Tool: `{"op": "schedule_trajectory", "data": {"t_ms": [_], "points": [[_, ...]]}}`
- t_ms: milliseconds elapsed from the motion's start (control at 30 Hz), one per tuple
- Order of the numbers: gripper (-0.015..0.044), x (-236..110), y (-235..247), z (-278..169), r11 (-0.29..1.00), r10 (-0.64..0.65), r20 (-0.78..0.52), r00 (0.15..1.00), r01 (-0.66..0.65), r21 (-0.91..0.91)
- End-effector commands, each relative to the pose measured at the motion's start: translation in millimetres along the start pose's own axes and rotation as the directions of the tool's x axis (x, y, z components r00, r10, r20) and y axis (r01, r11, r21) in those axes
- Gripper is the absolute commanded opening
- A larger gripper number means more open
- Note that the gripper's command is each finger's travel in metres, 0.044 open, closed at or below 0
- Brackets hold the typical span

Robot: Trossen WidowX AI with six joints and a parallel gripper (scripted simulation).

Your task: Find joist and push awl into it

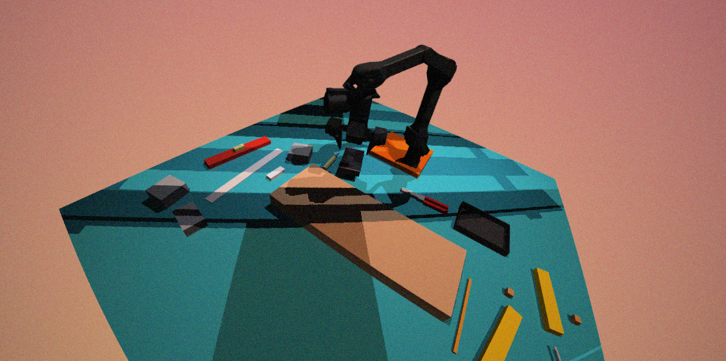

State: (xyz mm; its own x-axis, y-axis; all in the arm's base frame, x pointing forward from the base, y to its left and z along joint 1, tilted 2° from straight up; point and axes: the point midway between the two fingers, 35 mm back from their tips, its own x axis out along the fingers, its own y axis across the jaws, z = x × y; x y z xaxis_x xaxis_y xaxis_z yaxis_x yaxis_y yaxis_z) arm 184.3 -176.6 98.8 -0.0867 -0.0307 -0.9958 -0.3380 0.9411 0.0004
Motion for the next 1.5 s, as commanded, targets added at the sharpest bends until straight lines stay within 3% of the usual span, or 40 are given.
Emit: {"op": "schedule_trajectory", "data": {"t_ms": [0, 1000, 1100, 1467], "points": [[0.044, 2, 0, 0, 1.0, -0.007, 0.0, 1.0, 0.007, 0.005], [0.044, 48, 0, 3, 1.0, -0.007, 0.0, 1.0, 0.007, 0.005], [0.0361, 48, 0, 3, 1.0, -0.007, 0.0, 1.0, 0.007, 0.005], [0.0288, 48, 0, 3, 1.0, -0.007, 0.0, 1.0, 0.007, 0.005]]}}
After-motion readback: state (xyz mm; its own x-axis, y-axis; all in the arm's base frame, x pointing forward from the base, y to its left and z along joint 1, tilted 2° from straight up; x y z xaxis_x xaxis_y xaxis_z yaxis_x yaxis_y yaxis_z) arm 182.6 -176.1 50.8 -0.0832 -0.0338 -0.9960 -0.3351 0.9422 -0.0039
